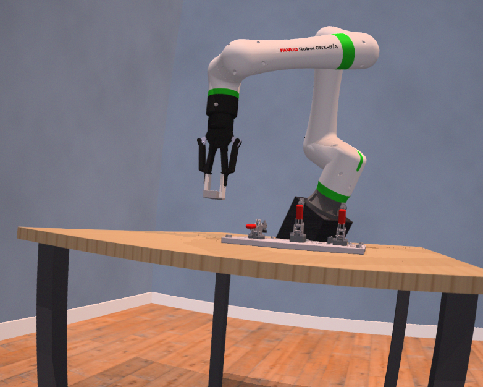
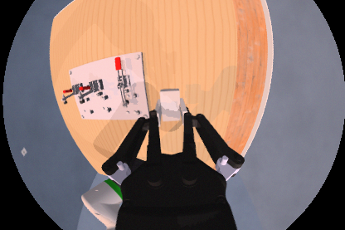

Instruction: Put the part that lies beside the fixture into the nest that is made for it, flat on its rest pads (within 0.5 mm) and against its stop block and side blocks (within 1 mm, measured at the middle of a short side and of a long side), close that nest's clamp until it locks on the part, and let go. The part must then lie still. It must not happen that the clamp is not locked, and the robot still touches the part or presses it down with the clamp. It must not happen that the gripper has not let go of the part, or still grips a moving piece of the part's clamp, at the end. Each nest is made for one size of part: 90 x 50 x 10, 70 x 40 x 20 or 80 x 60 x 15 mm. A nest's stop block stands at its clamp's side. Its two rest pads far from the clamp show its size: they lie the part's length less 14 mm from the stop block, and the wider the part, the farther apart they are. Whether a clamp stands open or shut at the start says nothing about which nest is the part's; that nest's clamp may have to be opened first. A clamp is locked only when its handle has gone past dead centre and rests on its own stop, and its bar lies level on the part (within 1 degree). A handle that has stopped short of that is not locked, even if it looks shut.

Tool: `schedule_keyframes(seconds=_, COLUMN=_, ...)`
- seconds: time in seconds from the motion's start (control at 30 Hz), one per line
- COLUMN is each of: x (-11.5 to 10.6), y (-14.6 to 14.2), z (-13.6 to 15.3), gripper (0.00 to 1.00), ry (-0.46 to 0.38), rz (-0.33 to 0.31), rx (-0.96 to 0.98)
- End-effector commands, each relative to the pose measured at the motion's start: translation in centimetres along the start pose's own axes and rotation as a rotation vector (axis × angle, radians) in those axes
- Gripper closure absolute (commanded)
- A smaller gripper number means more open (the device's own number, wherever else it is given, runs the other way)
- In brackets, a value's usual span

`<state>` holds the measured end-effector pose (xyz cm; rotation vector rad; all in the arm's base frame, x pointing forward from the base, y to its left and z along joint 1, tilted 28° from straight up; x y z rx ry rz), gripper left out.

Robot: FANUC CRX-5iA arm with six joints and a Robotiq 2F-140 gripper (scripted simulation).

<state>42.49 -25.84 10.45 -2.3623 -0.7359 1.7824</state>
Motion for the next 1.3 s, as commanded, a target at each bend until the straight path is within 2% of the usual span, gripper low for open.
schedule_keyframes(seconds=0.0, x=0.1, y=0.0, z=0.2, gripper=1.0, ry=0.0, rz=0.0, rx=0.0)
schedule_keyframes(seconds=1.27, x=2.3, y=-0.5, z=3.4, gripper=1.0, ry=0.0, rz=0.0, rx=0.0)
Point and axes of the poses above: the point where the finger pads meet when closed, its own x axis out along the fingers, its own y axis across the jaws, z = x × y, the point moved 9 cm from there along -x, back along the fingers, and after that the axes turned 9 degrees about -x, right-handed, at the moved point
